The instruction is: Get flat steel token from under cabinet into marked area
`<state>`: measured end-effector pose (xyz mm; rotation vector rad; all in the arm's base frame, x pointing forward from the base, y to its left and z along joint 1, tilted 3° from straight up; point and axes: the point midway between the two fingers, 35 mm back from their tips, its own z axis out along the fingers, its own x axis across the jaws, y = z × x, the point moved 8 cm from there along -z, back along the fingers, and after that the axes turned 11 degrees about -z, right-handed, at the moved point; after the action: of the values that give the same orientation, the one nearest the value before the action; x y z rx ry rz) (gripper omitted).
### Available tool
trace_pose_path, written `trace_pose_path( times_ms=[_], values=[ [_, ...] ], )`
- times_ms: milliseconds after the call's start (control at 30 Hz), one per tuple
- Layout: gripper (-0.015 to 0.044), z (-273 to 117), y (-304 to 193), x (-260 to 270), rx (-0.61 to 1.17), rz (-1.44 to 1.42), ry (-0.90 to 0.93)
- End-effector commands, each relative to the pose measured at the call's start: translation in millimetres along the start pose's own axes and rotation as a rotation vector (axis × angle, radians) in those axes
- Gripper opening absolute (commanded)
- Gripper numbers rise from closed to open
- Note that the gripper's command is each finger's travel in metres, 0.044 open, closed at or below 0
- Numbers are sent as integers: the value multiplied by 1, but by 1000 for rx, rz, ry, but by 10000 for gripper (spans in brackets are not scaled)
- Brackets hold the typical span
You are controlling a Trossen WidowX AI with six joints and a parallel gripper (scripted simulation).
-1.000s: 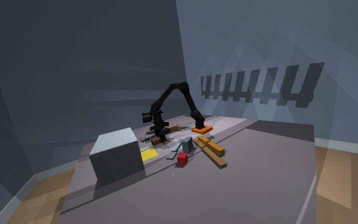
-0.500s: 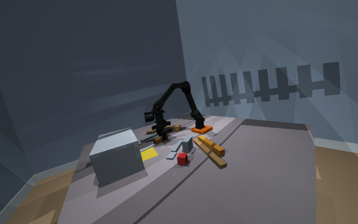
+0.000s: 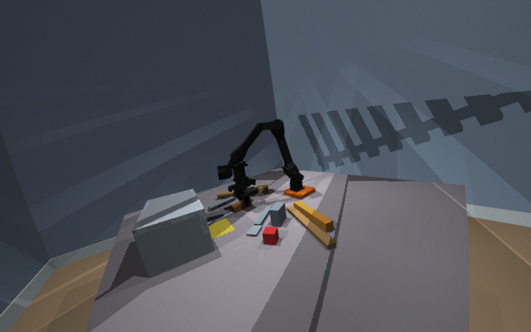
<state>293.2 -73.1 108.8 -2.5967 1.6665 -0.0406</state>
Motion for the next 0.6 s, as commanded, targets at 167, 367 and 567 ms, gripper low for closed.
trace_pose_path(
  times_ms=[167,367,567],
  values=[
    [0,1,14,-2,-3,0,-2],
    [0,1,21,-4,-4,0,-2],
    [0,1,29,-5,-4,0,-2]
  ],
)
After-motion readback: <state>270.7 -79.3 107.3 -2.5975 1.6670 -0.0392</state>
